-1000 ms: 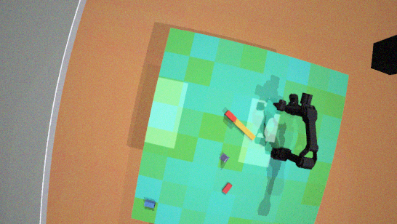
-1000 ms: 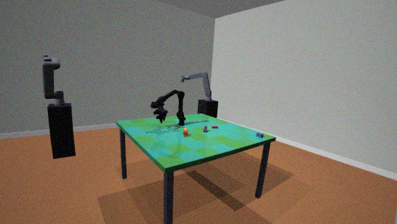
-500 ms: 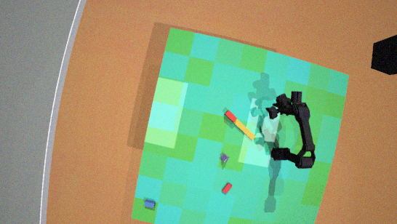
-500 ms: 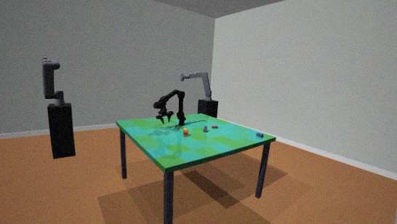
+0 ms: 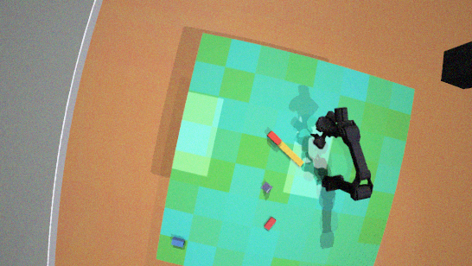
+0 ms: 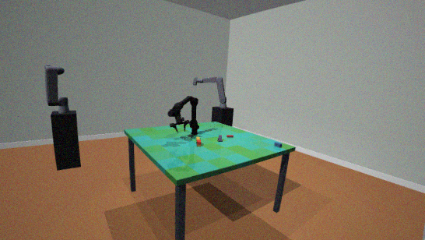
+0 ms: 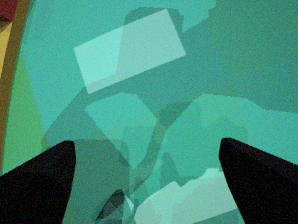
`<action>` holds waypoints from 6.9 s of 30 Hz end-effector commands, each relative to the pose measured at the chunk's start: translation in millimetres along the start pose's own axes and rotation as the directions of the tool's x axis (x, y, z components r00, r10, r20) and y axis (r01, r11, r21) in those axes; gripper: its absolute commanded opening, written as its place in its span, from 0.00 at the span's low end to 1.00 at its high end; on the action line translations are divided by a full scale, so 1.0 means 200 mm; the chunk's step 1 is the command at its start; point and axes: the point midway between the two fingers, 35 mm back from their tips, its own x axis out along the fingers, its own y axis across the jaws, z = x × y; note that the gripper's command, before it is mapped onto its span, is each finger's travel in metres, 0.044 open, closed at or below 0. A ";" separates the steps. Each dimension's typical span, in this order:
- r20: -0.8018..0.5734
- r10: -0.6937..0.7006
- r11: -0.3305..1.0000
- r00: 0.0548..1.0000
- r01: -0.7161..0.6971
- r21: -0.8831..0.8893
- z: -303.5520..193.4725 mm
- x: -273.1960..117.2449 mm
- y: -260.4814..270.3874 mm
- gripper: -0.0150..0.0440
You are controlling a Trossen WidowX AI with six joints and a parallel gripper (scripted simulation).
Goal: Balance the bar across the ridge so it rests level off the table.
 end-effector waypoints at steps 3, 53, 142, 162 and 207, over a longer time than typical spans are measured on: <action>-0.045 0.002 0.968 0.999 -0.013 -0.252 0.05 0.02 0.07 0.79; -0.316 -0.100 -0.586 0.943 -0.313 -0.747 0.24 0.16 0.61 0.79; -0.367 -0.186 -0.966 0.911 -0.239 -0.103 0.09 0.61 0.74 0.41; -0.366 -0.187 -0.966 0.912 -0.239 -0.102 0.19 0.42 0.78 0.25; -0.365 -0.182 -0.970 0.913 -0.227 -0.083 0.29 0.17 1.15 0.25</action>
